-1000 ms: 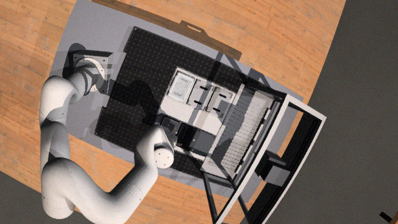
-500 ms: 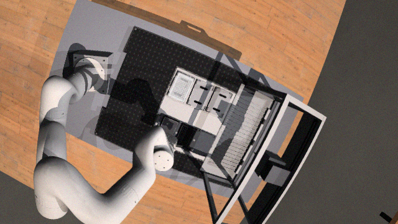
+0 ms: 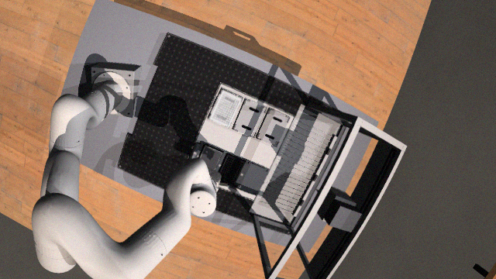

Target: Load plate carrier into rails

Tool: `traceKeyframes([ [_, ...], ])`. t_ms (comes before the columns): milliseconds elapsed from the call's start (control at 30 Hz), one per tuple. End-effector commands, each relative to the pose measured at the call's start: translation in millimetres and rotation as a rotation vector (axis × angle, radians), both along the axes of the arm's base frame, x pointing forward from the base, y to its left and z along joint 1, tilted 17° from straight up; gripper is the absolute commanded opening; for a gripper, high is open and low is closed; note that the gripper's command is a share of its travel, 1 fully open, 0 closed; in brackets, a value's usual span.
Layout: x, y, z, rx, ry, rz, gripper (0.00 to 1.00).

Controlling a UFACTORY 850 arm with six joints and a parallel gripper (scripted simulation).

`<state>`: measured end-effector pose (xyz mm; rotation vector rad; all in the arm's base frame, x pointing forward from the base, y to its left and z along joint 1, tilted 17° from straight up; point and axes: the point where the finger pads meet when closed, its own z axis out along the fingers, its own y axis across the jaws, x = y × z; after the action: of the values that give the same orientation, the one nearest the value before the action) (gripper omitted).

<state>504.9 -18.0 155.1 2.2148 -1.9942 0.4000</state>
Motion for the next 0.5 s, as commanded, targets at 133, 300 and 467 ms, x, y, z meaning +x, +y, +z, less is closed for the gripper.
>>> traceKeyframes([
  [133, 0.5, 1.3, 4.8, 0.000, -0.002, 0.000, 1.00],
  [300, 0.5, 1.3, 4.8, 0.000, -0.002, 0.000, 1.00],
  [467, 7.0, 8.6, 2.7, 0.000, 0.001, 0.008, 1.00],
])
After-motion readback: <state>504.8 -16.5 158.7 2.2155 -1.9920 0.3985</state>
